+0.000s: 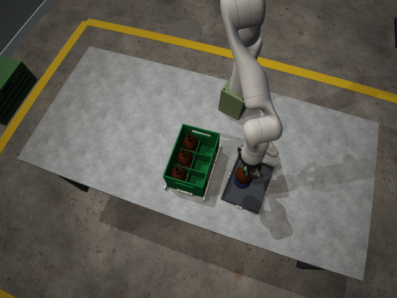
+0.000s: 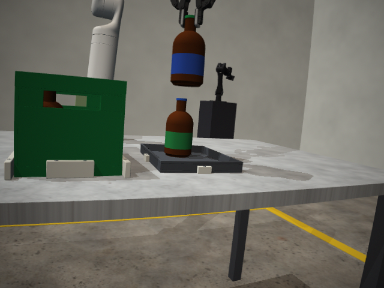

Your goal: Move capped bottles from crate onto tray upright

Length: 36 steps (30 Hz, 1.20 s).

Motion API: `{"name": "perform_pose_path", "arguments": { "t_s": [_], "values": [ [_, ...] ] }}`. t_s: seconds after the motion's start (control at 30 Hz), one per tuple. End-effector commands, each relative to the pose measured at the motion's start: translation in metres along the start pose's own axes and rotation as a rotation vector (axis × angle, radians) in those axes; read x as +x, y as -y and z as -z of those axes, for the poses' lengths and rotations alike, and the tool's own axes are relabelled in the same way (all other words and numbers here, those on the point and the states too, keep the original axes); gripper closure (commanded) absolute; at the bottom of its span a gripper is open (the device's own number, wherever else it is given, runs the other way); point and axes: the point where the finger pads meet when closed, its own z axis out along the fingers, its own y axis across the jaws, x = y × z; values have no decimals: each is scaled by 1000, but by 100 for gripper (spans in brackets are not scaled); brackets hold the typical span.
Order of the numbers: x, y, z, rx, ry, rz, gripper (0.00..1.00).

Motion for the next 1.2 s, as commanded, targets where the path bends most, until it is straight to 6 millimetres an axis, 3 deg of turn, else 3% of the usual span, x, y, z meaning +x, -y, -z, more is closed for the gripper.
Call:
{"name": "perform_pose_path", "arguments": {
  "t_s": [0.0,0.27,0.9,1.17],
  "values": [
    [6,-6,0,-2,0,8,100],
    [17,-17,0,-2,-1,12,100],
    [23,-23,0,-2,-1,12,100],
    [22,-23,-16,-2,-1,11,100]
  ]
}}
